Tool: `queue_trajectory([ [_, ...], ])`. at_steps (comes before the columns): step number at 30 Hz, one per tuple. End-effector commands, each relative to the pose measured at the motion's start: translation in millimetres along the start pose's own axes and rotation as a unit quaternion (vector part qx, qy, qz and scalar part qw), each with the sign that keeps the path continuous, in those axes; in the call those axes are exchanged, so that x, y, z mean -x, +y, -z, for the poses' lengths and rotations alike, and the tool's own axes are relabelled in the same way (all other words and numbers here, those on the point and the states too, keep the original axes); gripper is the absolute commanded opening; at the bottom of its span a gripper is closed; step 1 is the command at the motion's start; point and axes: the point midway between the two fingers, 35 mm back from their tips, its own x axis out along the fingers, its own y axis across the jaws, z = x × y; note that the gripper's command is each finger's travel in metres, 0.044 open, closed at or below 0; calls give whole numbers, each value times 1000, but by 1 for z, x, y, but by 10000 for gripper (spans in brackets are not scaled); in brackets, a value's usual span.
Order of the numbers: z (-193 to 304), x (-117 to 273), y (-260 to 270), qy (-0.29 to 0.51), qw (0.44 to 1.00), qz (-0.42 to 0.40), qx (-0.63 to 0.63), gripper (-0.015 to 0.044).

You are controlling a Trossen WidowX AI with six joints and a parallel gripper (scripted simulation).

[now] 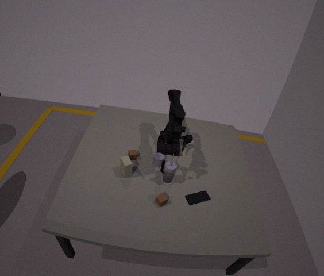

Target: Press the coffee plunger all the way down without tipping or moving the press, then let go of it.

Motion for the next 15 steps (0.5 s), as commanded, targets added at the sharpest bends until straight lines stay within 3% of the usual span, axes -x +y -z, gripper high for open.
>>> queue_trajectory([
  [1, 1, -2, 1, 2, 1000, -2, 2, 361],
  [10, 1, -2, 1, 2, 1000, -2, 2, 125],
  [15, 1, -2, 1, 2, 1000, -2, 2, 124],
])
